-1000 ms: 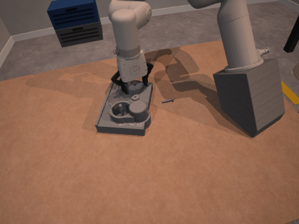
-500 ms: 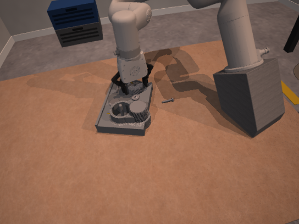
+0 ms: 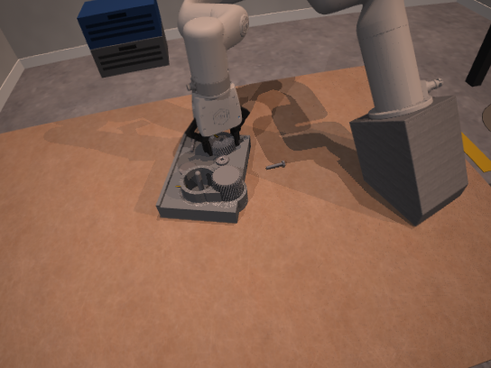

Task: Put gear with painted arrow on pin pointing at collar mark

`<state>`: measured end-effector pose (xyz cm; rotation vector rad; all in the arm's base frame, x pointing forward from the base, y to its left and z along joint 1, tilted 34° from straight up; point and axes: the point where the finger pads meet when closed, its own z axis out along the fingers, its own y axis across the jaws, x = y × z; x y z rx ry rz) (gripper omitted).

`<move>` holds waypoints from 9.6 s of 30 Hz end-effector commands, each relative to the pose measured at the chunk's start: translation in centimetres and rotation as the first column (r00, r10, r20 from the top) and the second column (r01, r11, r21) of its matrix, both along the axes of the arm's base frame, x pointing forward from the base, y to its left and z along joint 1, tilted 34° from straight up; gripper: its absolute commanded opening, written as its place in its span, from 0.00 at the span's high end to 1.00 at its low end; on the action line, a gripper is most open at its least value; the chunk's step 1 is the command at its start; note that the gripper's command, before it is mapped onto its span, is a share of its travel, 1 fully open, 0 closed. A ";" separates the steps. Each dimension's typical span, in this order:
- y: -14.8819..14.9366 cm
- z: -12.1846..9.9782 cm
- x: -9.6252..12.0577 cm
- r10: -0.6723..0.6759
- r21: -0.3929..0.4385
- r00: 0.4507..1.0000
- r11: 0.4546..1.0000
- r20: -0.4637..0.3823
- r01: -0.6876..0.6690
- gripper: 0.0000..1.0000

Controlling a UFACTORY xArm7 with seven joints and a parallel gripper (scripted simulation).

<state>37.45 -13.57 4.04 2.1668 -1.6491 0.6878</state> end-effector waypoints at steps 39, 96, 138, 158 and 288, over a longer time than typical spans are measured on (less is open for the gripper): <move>0.0 0.0 0.0 0.001 -0.001 1.000 1.000 0.000 -0.001 1.00; 3.7 5.6 -1.2 0.001 -0.001 1.000 1.000 0.000 -0.001 1.00; 14.0 1.4 5.3 0.002 -0.002 1.000 1.000 -0.002 -0.002 1.00; 14.1 1.0 5.7 0.005 -0.001 1.000 1.000 -0.002 -0.005 1.00; 12.8 -1.1 6.2 0.005 -0.001 1.000 1.000 -0.002 -0.005 1.00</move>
